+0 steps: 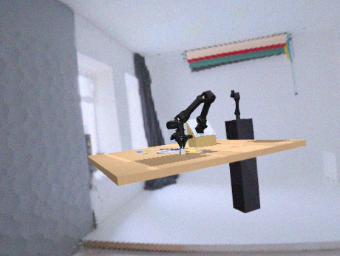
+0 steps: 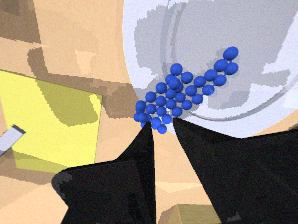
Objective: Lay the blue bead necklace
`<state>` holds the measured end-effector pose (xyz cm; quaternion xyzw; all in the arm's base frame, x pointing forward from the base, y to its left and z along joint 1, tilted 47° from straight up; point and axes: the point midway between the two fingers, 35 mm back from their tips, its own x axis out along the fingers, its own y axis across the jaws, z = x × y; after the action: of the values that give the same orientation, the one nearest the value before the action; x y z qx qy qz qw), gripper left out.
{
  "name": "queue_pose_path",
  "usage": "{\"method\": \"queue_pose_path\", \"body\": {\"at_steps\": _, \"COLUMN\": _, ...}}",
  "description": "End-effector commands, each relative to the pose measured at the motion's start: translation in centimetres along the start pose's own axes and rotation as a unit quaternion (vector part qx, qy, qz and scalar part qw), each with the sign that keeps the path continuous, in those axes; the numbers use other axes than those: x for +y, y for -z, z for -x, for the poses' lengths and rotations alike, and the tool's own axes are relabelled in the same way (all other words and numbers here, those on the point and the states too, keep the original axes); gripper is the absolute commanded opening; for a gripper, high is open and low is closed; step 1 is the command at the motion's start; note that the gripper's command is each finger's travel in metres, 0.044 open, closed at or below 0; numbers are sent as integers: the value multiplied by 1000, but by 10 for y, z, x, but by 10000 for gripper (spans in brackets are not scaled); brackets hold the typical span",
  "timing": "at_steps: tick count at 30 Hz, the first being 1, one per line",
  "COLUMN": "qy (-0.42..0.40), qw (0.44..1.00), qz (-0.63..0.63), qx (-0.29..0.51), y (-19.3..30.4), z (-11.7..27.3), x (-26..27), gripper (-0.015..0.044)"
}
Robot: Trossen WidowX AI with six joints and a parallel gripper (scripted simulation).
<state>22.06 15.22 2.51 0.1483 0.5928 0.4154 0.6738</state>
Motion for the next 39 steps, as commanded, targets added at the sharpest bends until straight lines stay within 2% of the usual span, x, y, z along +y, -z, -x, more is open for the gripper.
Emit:
{"method": "queue_pose_path", "body": {"at_steps": 1, "qy": 1, "qw": 1000, "qz": 1, "qx": 0, "y": 0, "z": 0, "x": 0, "gripper": 0}}
{"method": "queue_pose_path", "body": {"at_steps": 21, "qy": 1, "qw": 1000, "qz": 1, "qx": 0, "y": 0, "z": 0, "x": 0, "gripper": 0}}
{"method": "queue_pose_path", "body": {"at_steps": 30, "qy": 3, "qw": 1000, "qz": -1, "qx": 1, "y": 0, "z": 25, "x": -1, "gripper": 0}}
{"method": "queue_pose_path", "body": {"at_steps": 39, "qy": 4, "qw": 1000, "qz": -1, "qx": 0, "y": -18, "z": 26, "x": -11, "gripper": 0}}
